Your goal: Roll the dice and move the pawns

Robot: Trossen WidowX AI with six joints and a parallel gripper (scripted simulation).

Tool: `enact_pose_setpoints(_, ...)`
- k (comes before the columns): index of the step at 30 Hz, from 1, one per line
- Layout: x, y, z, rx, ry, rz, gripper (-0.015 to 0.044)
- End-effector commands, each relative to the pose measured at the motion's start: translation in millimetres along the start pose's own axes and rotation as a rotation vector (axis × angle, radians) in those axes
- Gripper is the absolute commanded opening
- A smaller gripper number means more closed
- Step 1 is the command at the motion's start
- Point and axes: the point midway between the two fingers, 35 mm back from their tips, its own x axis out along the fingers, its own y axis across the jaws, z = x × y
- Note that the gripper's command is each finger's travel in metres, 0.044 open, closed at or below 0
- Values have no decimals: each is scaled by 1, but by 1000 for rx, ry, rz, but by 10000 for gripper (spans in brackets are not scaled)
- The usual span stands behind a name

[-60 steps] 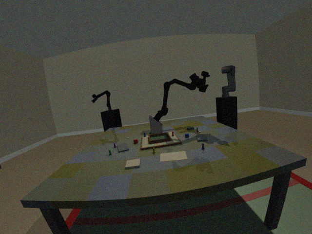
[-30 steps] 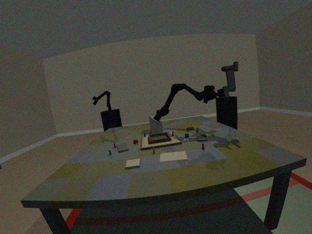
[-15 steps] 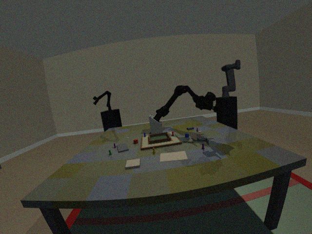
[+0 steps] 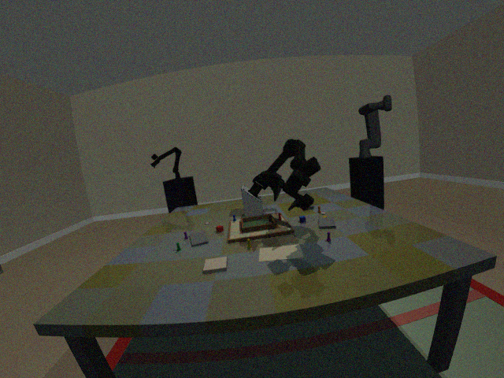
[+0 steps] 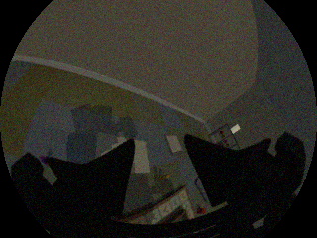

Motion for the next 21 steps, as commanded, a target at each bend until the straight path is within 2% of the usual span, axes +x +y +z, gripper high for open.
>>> enact_pose_setpoints(1,29,-42,-43,-12,179,-16,275)
enact_pose_setpoints(6,54,-101,-108,19,432,-8,275)
enact_pose_setpoints(11,58,-152,-176,115,674,44,275)
enact_pose_setpoints(16,41,-194,-249,308,911,157,275)
enact_pose_setpoints(21,12,-218,-306,575,1071,312,275)
